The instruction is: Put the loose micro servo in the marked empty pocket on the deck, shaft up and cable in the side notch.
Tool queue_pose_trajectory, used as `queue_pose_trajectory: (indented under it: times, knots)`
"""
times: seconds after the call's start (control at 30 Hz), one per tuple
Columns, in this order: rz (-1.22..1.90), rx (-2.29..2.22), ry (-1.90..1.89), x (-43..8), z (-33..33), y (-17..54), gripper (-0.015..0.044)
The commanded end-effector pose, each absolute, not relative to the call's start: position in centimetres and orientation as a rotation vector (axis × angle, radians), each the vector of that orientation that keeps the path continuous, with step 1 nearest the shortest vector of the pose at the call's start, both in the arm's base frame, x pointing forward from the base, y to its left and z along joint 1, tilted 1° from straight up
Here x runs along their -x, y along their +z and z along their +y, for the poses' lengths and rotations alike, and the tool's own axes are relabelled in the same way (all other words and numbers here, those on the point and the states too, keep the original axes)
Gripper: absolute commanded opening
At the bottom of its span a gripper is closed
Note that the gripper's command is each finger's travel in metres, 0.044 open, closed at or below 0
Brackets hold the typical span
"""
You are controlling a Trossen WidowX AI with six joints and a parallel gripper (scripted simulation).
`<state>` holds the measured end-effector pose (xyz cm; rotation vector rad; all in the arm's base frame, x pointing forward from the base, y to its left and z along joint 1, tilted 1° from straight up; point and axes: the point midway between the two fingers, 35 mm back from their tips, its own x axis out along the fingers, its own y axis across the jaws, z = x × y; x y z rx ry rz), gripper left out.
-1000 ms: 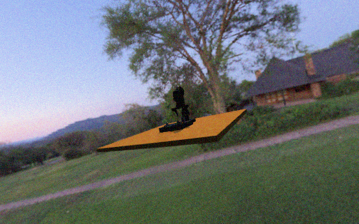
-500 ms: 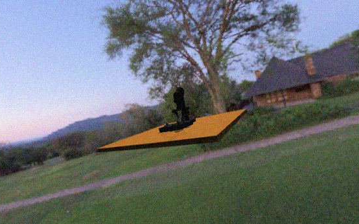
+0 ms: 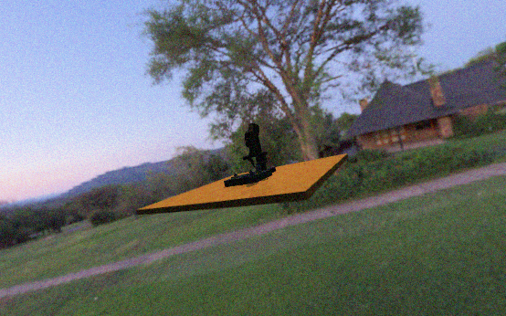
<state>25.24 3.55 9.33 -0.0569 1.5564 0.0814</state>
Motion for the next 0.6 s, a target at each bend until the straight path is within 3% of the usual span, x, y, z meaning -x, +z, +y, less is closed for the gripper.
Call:
queue_pose_trajectory:
  times: [0.0,0.2,0.3,0.57]
  knots:
    - [1.559,0.061,0.081,-25.2,3.5,9.2,0.0125]
    - [1.559,0.061,0.081,-25.2,3.5,9.2,0.0085]
    - [1.559,0.061,0.081,-25.2,3.5,9.6,0.0006]
    - [1.56,0.061,0.08,-24.6,3.4,12.1,0.0]
